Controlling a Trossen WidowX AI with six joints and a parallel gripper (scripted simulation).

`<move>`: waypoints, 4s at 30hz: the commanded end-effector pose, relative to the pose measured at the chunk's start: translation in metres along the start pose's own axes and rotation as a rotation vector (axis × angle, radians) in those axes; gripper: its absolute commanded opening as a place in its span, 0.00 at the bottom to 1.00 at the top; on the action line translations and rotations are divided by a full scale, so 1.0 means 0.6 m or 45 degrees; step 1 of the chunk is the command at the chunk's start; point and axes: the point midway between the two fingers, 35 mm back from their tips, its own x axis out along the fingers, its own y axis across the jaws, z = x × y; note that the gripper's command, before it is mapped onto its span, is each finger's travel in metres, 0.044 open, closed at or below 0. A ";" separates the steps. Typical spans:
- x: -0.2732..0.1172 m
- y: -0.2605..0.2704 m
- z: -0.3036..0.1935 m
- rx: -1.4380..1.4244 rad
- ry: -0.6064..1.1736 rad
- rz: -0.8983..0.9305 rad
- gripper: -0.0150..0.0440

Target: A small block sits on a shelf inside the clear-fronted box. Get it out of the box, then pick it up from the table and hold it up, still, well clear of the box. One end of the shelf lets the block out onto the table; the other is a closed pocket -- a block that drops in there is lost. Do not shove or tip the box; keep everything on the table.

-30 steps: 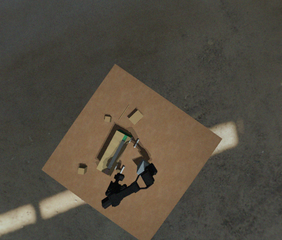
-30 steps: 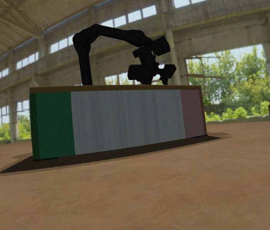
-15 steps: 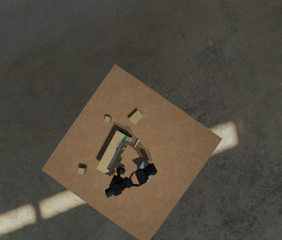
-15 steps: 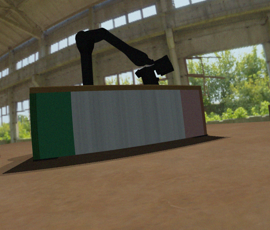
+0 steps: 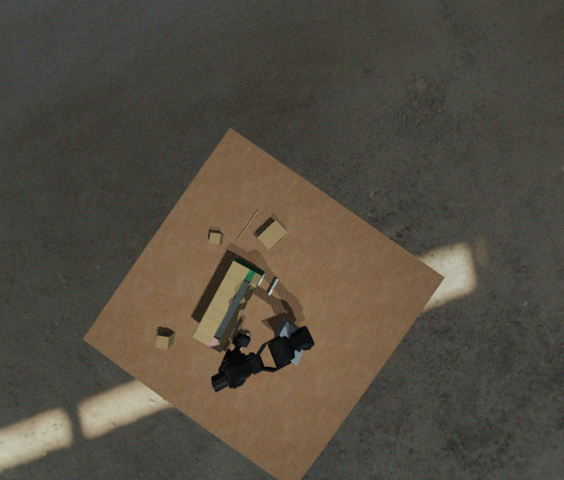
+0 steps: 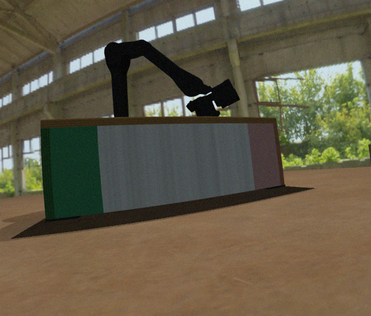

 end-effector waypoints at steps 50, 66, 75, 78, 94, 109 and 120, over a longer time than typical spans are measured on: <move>-0.016 0.002 0.002 -0.009 -0.005 0.008 0.25; -0.080 0.031 -0.036 -0.179 0.009 -0.088 0.25; -0.115 0.056 -0.054 -0.291 0.025 -0.154 0.25; -0.132 0.066 -0.062 -0.348 0.045 -0.174 0.25; -0.172 0.094 -0.077 -0.491 0.100 -0.221 0.25; -0.172 0.094 -0.077 -0.491 0.100 -0.221 0.25; -0.172 0.094 -0.077 -0.491 0.100 -0.221 0.25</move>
